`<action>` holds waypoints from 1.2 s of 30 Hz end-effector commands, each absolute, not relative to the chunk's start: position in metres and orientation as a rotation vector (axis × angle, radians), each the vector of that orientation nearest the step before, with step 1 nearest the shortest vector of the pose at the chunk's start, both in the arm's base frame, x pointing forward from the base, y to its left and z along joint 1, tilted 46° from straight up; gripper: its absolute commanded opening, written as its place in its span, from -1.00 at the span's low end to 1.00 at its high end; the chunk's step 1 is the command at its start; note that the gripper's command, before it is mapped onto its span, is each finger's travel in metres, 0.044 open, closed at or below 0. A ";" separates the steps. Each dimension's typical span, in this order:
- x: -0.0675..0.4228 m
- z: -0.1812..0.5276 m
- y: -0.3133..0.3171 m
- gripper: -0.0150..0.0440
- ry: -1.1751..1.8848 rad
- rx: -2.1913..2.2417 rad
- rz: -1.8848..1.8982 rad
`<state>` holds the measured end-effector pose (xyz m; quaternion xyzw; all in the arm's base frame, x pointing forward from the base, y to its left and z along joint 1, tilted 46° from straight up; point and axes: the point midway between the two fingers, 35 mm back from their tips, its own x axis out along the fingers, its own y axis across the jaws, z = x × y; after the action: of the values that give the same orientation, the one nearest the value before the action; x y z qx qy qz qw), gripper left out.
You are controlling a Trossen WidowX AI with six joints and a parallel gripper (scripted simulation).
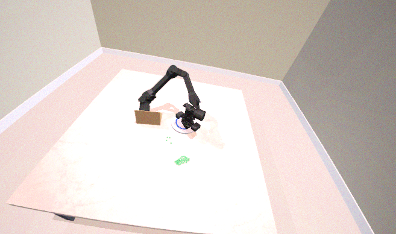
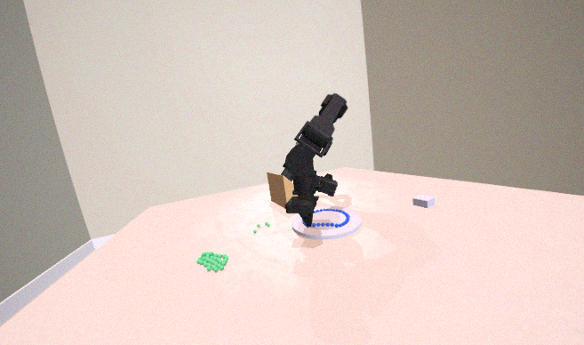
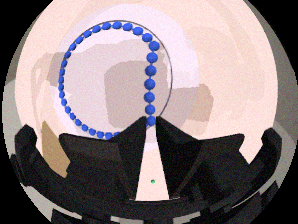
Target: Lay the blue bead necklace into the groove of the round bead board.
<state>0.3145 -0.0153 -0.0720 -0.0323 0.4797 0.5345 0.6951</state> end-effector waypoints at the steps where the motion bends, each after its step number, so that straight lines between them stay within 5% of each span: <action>1: 0.315 -0.072 -0.016 -0.31 1.070 -0.072 1.191; 16: 0.314 -0.070 -0.016 1.00 1.074 -0.066 1.194; 34: 0.314 -0.068 -0.019 1.00 1.073 -0.069 1.191; 36: 0.317 -0.064 -0.018 0.82 1.064 -0.081 1.199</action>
<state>0.3140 -0.0176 -0.0676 -0.0293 0.4801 0.5344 0.6950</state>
